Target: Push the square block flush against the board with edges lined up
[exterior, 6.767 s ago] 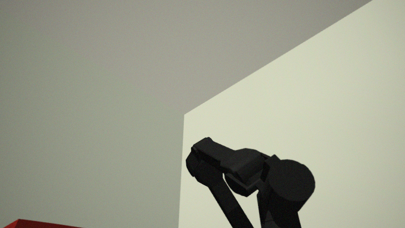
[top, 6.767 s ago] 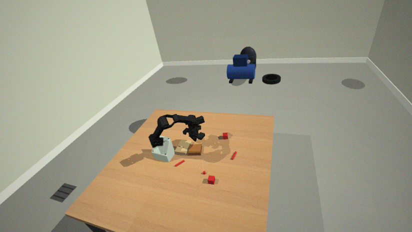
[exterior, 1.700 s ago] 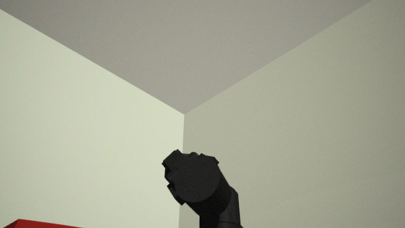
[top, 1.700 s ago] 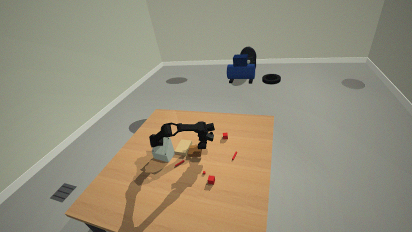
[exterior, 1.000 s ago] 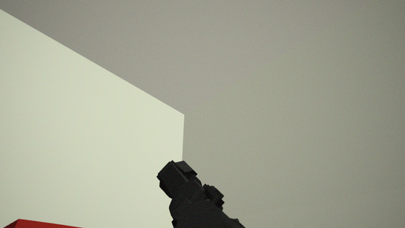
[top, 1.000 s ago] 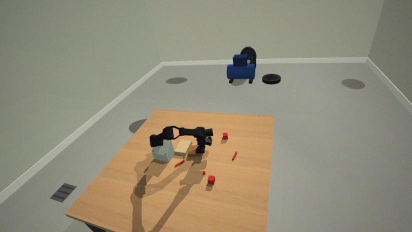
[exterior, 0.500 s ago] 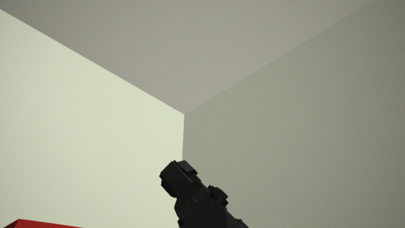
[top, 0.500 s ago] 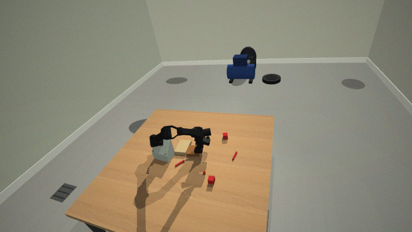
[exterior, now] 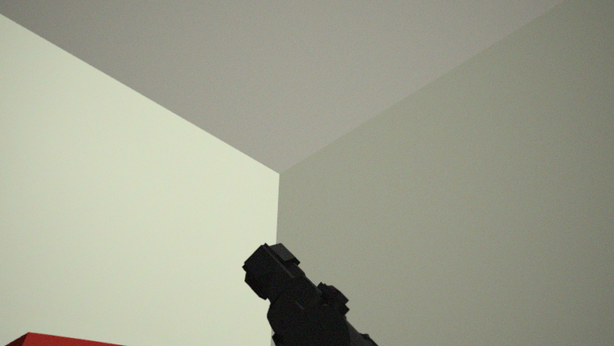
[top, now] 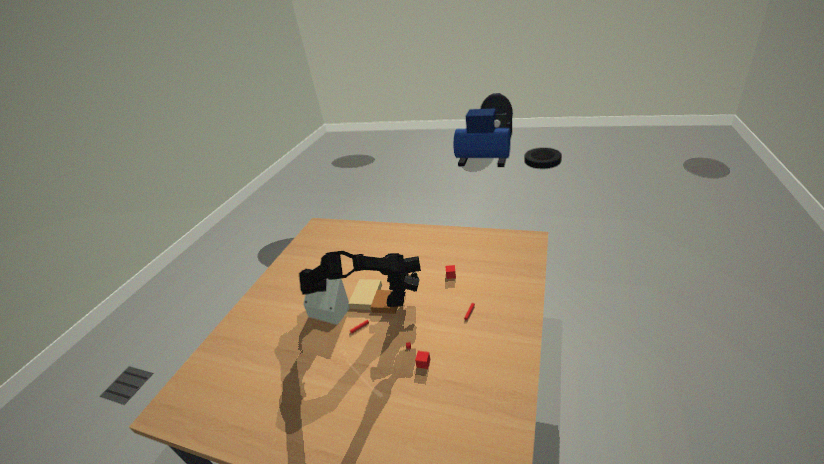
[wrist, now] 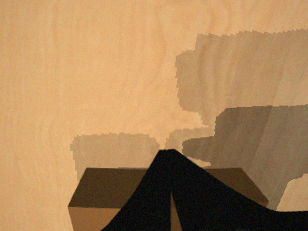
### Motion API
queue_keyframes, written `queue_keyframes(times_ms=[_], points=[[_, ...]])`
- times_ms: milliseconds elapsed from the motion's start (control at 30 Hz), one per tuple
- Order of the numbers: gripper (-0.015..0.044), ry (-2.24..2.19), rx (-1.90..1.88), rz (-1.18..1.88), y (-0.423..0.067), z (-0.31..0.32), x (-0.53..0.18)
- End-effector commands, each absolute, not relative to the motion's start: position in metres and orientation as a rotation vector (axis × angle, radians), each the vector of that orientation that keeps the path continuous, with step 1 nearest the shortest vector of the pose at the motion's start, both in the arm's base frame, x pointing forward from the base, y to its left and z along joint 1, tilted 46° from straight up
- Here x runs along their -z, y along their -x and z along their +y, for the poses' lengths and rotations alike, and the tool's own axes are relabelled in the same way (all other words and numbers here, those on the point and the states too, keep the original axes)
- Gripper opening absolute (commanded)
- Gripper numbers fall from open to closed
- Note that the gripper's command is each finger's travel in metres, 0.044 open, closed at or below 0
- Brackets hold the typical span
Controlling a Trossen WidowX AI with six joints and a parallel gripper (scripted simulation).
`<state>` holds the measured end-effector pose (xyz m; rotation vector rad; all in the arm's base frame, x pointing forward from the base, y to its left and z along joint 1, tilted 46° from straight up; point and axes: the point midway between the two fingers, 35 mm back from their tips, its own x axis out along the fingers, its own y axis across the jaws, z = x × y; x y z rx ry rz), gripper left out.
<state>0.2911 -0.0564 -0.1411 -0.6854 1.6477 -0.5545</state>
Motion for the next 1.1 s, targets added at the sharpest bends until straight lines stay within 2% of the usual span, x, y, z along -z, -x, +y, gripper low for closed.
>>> queue_keyframes(times_ms=[0, 900, 1067], points=[[0.0, 0.688, 0.552, 1.667, -0.292, -0.057, 0.145], [0.0, 0.688, 0.553, 1.664, -0.335, -0.058, 0.151], [0.0, 0.685, 0.551, 1.664, -0.338, -0.021, 0.115]])
